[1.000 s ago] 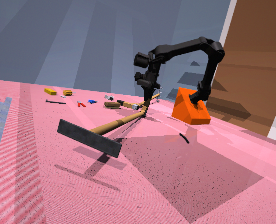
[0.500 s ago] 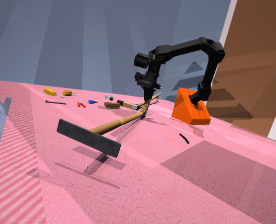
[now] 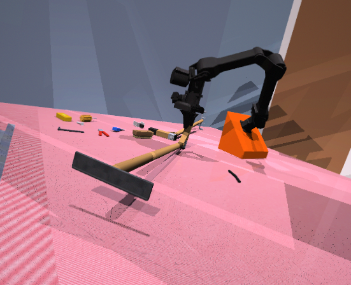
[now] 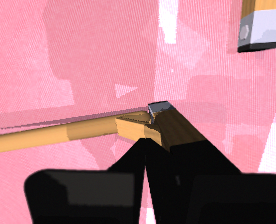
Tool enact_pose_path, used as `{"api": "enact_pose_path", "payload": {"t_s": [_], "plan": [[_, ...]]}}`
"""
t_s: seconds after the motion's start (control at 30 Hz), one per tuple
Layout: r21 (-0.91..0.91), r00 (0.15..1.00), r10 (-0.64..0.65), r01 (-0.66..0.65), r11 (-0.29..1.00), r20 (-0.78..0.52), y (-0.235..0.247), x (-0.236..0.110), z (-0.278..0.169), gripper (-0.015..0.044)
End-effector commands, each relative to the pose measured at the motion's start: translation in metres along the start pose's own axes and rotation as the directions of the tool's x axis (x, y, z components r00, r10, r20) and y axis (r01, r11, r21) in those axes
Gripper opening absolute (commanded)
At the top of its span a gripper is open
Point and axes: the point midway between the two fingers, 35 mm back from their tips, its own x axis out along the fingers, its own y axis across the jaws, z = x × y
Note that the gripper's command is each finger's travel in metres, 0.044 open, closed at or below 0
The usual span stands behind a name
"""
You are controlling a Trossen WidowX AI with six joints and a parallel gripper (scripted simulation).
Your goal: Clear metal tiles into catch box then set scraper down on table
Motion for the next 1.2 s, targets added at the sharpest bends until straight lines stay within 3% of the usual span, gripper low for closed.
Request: {"api": "enact_pose_path", "payload": {"t_s": [0.0,0.1,1.0,1.17], "plan": [[0.015,0.999,-0.034,0.034,0.999,-0.012,-0.011,0.007,-0.003,0.0],[0.015,0.999,-0.034,0.034,0.999,-0.012,-0.011,0.007,-0.003,0.0],[0.001,1.0,-0.003,0.003,1.0,0.003,0.003,-0.097,0.002,0.0],[-0.021,1.0,-0.001,0.001,1.0,0.006,0.006,-0.1,0.001,0.0]]}}
